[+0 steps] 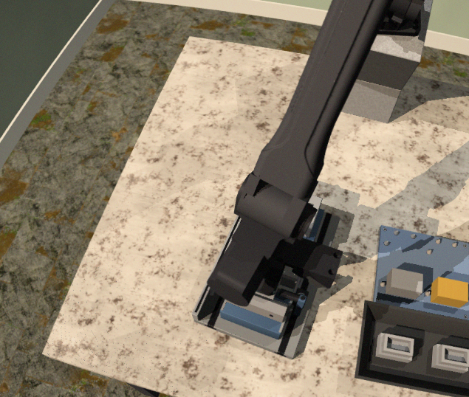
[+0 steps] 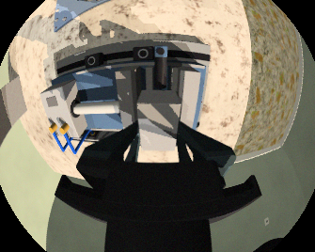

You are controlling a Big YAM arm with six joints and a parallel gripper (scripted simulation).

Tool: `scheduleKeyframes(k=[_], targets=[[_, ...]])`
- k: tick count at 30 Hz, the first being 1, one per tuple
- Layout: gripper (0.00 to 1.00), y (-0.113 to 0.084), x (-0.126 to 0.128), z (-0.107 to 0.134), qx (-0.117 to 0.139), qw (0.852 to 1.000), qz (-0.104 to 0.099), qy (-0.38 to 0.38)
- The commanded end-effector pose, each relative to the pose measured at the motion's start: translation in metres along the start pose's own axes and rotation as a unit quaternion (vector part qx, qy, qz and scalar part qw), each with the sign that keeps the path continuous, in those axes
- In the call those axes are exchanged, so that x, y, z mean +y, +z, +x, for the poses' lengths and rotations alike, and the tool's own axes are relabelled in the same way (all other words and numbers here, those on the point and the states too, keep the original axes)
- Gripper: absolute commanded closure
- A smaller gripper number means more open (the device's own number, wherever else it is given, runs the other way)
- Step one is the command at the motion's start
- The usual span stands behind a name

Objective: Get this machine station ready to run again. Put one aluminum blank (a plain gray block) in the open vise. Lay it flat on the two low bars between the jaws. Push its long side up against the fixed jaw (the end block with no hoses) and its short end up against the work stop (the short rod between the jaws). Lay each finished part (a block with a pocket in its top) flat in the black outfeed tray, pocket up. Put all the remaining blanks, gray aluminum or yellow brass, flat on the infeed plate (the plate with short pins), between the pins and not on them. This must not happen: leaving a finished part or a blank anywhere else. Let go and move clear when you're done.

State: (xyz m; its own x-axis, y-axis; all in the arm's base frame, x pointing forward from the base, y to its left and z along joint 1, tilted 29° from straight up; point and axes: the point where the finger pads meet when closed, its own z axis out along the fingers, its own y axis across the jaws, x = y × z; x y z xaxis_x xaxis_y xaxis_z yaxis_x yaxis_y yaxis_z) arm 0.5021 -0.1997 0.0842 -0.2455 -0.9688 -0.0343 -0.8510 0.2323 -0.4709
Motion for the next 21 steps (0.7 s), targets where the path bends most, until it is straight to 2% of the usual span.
scheduleKeyframes(k=[1, 20, 21], targets=[[1.00, -0.0168, -0.0305, -0.0009, 0.005, 0.999, 0.033, 0.001], [1.00, -0.0195, -0.0319, -0.0010, 0.005, 0.999, 0.036, 0.000], [0.36, -0.0195, -0.0319, -0.0010, 0.005, 0.999, 0.036, 0.000]])
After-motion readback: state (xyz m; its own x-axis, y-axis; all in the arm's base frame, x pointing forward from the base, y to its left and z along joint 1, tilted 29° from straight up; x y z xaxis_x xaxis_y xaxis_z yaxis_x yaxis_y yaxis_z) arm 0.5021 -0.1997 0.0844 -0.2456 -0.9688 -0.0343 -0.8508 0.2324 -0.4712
